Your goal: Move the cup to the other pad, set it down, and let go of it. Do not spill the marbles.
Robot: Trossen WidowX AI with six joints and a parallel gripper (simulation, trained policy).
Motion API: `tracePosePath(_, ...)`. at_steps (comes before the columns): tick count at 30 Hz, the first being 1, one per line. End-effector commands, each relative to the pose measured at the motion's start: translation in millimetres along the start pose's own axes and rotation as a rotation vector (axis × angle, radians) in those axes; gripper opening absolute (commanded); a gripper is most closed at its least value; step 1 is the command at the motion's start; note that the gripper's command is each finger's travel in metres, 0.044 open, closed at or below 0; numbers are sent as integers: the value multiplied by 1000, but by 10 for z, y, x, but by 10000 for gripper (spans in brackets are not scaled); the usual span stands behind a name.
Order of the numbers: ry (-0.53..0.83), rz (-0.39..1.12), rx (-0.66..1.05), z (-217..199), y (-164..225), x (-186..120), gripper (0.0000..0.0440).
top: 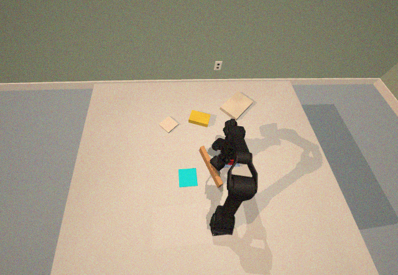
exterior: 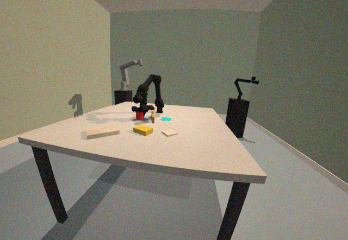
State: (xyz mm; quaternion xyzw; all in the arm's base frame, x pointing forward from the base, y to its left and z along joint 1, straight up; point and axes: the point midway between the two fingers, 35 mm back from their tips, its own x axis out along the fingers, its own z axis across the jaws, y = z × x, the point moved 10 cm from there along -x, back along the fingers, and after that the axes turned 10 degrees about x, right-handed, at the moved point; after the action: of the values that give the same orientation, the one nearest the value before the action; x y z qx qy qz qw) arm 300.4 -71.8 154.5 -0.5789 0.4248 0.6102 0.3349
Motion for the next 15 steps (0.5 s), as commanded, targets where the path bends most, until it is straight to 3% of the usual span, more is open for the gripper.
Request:
tracePosePath(1, -13, 6, -43, 22, 18, -23, 0)
tracePosePath(15, -20, -17, -177, 171, 57, -374, 0)
